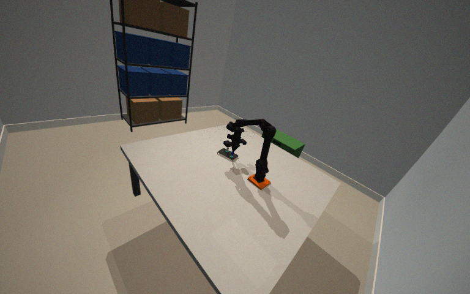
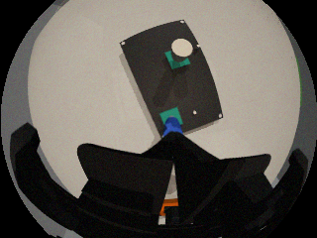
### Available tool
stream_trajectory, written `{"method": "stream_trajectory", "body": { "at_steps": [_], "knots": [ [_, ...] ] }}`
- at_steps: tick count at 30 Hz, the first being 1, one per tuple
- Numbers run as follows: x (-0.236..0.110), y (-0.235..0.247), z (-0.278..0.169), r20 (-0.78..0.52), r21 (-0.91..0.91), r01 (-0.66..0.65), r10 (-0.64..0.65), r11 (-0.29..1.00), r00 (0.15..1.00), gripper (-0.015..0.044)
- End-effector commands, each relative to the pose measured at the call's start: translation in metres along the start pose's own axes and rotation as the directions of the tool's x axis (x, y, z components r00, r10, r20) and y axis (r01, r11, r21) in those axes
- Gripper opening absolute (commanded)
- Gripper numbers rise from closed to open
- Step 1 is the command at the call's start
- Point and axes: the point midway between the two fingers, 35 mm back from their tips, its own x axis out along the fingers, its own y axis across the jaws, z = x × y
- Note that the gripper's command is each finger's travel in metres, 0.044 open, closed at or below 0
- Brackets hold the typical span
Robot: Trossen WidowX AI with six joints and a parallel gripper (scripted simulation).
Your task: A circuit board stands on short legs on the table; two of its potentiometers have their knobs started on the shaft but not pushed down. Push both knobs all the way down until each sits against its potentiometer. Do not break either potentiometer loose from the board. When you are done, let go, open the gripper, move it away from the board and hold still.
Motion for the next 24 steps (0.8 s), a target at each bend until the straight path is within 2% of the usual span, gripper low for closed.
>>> {"method": "stream_trajectory", "body": {
  "at_steps": [1,24],
  "knots": [
    [0.0024,0.0004,0.0001,-0.002,-0.003,-0.002,0.002,1.0,1.0,0.0],
    [0.0071,0.0004,0.0001,-0.002,-0.003,-0.002,0.002,1.0,1.0,0.0]
  ]
}}
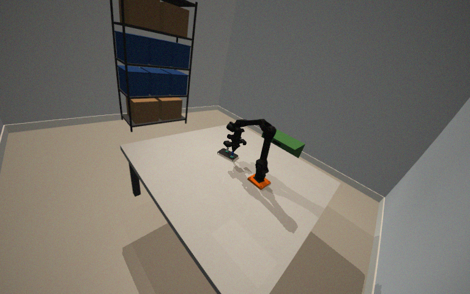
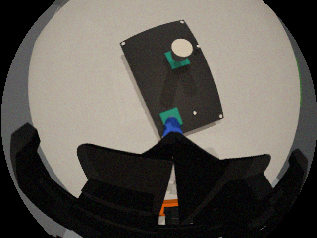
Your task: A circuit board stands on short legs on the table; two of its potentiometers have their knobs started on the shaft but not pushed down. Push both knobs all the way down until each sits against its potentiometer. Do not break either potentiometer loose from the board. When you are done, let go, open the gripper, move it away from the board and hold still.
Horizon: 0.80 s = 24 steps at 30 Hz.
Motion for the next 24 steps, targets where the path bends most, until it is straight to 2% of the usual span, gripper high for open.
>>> {"method": "stream_trajectory", "body": {
  "at_steps": [1,24],
  "knots": [
    [0.0056,0.0005,0.0006,-0.002,-0.003,-0.002,0.002,1.0,1.0,0.0],
    [0.01,0.0005,0.0006,-0.002,-0.003,-0.002,0.002,1.0,1.0,0.0]
  ]
}}
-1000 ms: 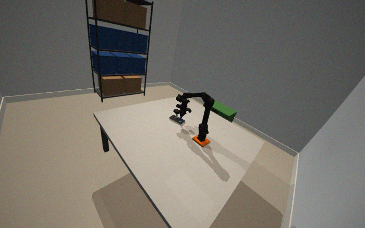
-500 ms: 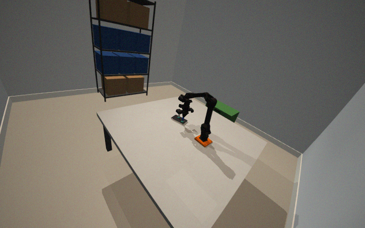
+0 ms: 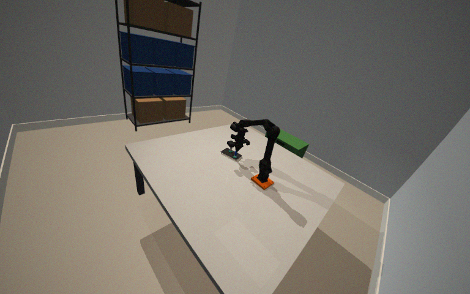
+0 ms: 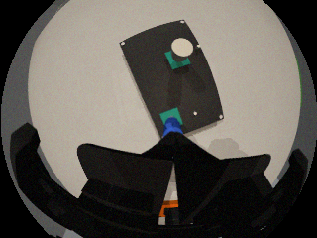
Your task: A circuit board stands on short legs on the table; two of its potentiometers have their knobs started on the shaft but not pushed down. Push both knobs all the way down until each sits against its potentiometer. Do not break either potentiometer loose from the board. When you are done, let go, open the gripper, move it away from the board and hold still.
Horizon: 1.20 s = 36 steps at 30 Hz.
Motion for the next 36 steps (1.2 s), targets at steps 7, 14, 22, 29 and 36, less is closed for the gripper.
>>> {"method": "stream_trajectory", "body": {
  "at_steps": [7,14,22,29,36],
  "knots": [
    [0.0092,0.0006,0.0011,-0.002,-0.003,-0.001,0.001,1.0,1.0,0.0],
    [0.0103,0.0006,0.0011,-0.003,-0.003,-0.001,0.001,1.0,1.0,0.0],
    [0.0125,0.0006,0.0011,-0.003,-0.003,-0.001,0.001,1.0,1.0,0.0],
    [0.0136,0.0006,0.0011,-0.003,-0.003,-0.001,0.001,1.0,1.0,0.0],
    [0.015,0.0006,0.0011,-0.003,-0.003,-0.001,0.001,1.0,1.0,0.0]
  ]
}}
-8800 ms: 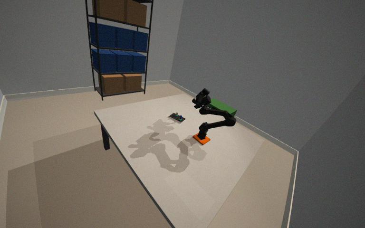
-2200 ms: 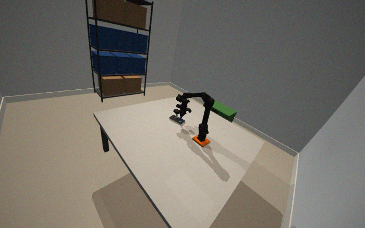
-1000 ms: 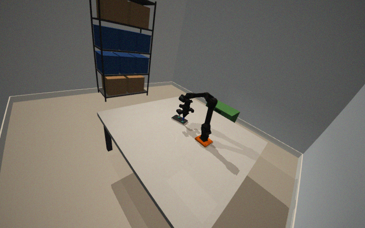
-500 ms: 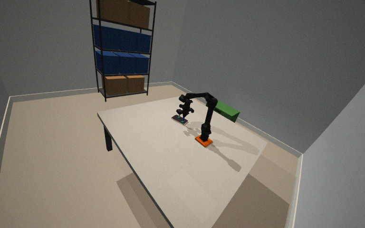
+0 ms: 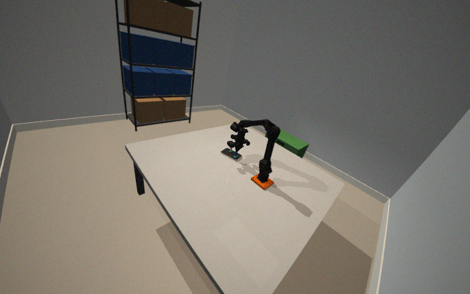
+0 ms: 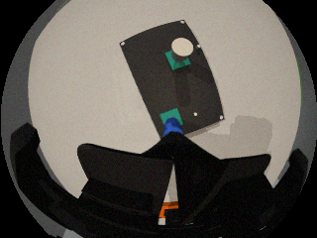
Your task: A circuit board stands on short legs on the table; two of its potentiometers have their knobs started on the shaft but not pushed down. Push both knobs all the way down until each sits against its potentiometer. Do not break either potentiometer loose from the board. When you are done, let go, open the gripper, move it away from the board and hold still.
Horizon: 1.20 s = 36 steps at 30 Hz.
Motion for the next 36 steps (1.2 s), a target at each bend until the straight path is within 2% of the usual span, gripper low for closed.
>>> {"method": "stream_trajectory", "body": {
  "at_steps": [1,36],
  "knots": [
    [0.013,0.0006,0.0017,-0.007,-0.003,0.0,0.0,1.0,1.0,0.0],
    [0.0197,0.0006,0.0016,-0.007,-0.003,0.0,0.0,1.0,1.0,0.0]
  ]
}}
